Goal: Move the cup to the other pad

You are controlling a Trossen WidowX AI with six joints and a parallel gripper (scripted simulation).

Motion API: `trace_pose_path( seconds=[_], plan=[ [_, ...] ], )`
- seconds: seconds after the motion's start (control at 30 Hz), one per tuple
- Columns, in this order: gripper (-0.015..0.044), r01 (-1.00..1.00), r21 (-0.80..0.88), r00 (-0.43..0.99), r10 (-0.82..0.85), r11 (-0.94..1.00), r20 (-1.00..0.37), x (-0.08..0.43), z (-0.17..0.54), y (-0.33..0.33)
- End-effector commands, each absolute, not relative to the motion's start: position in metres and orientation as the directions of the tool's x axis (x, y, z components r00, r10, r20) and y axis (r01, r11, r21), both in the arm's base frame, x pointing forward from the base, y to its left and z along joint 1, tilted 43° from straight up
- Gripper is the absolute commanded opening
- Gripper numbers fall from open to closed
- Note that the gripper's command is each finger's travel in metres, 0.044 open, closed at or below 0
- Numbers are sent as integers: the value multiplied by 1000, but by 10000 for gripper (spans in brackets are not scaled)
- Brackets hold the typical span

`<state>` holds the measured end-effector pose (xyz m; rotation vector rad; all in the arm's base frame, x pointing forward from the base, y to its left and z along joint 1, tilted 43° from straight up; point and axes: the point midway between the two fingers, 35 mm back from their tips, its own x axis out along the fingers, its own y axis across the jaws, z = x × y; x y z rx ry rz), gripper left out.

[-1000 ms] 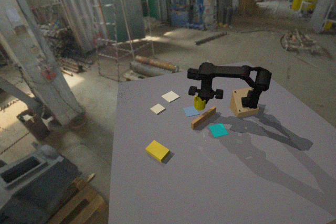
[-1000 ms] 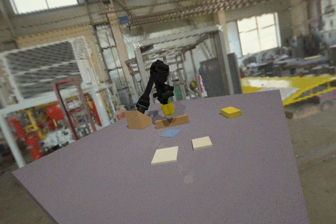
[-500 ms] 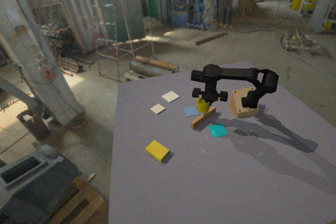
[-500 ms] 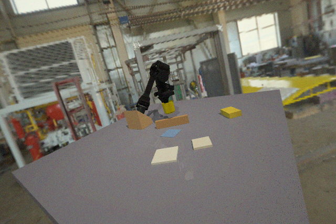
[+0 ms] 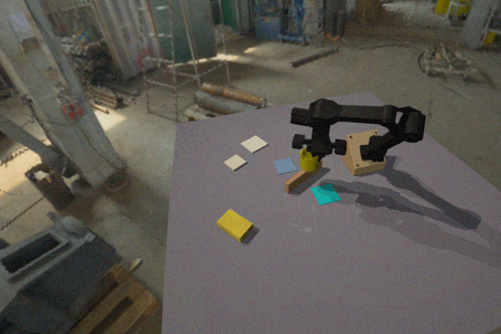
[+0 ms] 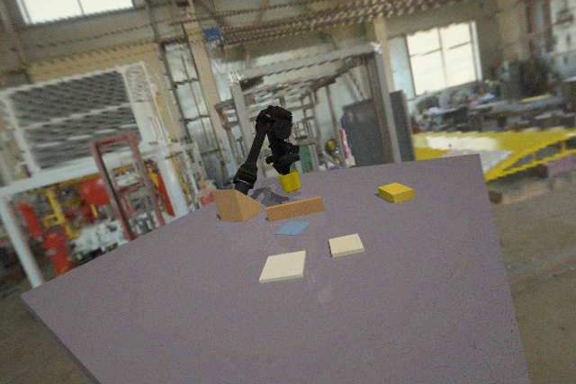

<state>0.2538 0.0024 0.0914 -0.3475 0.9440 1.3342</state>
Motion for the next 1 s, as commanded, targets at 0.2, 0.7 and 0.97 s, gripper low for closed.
trace_pose_path(
  seconds=[0.2,0.7,0.97],
  plan=[
    [0,-919,304,-62,671,250,-739,240,102,17],
    [0,-919,305,-63,672,250,-738,223,118,35],
    [0,-919,306,-63,673,249,-737,213,126,44]
  ],
)
